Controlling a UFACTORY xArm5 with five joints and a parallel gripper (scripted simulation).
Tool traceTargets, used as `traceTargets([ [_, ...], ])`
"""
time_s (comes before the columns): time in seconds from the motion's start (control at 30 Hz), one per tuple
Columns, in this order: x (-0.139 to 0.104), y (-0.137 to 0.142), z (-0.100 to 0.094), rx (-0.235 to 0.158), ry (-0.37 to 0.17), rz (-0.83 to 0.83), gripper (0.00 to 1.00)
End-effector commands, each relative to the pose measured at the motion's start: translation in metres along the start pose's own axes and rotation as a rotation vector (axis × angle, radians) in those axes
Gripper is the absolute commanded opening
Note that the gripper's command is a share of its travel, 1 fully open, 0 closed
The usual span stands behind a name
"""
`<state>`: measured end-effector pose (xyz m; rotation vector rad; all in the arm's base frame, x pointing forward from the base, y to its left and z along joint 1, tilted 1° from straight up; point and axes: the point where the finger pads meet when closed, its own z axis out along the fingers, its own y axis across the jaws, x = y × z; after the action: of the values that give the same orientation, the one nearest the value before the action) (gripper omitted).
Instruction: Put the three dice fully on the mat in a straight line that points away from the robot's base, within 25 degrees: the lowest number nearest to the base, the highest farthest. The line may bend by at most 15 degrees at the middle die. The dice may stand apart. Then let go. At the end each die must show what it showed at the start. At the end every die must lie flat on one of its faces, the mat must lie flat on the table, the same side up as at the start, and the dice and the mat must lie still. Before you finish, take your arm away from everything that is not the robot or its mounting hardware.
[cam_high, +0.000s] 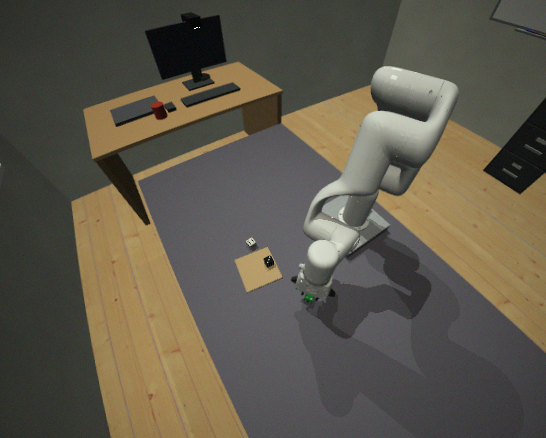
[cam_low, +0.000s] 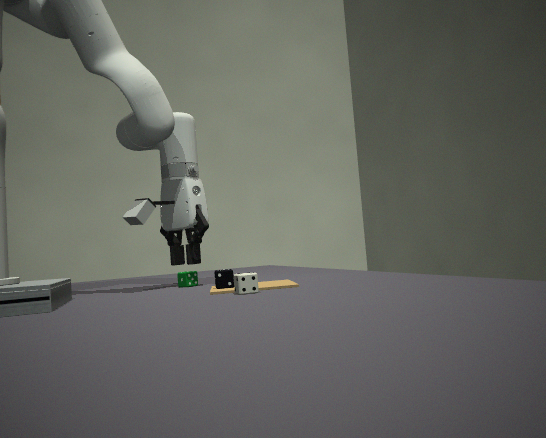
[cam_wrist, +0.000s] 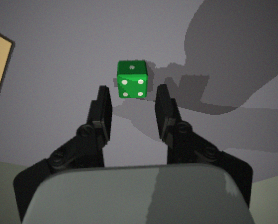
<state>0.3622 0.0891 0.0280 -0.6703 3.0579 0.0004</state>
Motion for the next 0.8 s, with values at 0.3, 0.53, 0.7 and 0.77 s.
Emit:
traceTargets([
  [0.3,-0.0014,-0.0003,0.0067,0.001,-0.003,0.000,0.47],
  [0.53,-0.0014,-0.0003,0.0069,0.001,-0.003,0.000,0.47],
  [0.7,-0.0014,-0.0003,0.0069,0.001,-0.003,0.000,0.47],
  [0.77,-0.0014,-0.0003,0.0069,0.001,-0.003,0.000,0.47],
])
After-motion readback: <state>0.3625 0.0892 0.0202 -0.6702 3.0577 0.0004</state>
